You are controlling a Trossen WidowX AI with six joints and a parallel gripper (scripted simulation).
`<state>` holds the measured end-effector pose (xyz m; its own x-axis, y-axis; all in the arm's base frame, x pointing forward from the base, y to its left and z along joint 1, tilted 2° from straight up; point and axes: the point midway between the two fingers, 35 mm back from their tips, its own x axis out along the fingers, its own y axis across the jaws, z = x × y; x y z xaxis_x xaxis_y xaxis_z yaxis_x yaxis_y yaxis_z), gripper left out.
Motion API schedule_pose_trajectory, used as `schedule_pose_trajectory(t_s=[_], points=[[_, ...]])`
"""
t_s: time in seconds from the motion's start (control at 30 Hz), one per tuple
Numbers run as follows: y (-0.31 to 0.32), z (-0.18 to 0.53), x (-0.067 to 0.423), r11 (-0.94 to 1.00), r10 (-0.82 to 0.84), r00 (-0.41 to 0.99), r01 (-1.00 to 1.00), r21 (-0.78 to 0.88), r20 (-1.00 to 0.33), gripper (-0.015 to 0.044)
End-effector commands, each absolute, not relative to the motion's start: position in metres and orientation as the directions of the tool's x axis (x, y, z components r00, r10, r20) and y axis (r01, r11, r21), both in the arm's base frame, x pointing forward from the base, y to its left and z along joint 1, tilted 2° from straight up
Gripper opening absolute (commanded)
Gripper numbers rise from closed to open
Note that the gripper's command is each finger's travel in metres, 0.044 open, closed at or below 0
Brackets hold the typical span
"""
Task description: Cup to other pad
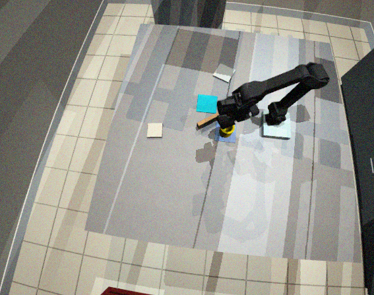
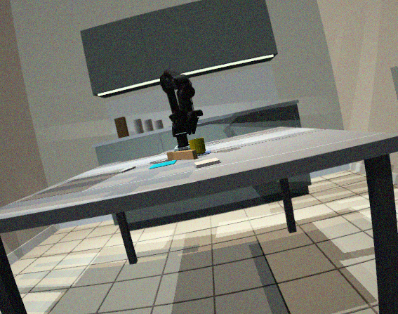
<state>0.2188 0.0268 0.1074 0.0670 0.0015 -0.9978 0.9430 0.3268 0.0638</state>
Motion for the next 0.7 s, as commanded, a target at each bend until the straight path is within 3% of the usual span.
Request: schedule_pose_trajectory(t_s=[0.0,0.67], points=[[0.026,0.105,0.219,0.319,-0.004,0.064,0.946,0.06,-0.998,0.0167],[0.027,0.072,0.223,0.319,-0.004,0.064,0.946,0.06,-0.998,0.0167]])
